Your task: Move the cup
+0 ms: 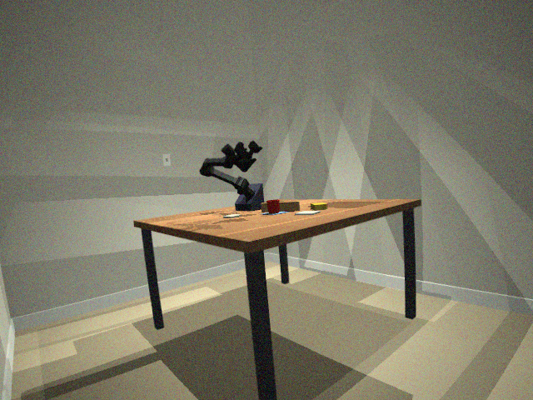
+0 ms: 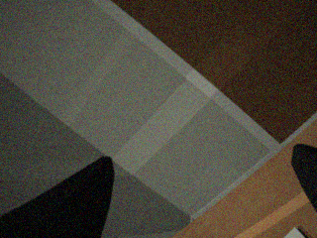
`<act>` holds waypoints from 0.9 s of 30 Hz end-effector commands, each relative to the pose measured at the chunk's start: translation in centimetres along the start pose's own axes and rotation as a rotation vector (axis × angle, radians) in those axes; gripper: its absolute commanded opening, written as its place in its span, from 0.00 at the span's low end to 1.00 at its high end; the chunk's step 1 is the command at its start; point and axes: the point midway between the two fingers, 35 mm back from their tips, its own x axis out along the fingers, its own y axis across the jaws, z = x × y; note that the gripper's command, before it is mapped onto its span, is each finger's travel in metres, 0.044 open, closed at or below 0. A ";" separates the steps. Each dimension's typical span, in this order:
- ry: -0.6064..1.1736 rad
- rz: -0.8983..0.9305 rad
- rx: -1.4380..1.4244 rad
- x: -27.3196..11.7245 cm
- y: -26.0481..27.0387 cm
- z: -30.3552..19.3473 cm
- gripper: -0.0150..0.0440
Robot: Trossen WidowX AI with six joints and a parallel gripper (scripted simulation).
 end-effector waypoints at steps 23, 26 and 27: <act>1.805 0.115 -1.300 -3.2 -6.1 -22.2 0.50; 1.812 0.119 -1.308 -3.2 -6.1 -22.2 0.50; 1.812 0.119 -1.308 -3.2 -6.1 -22.2 0.50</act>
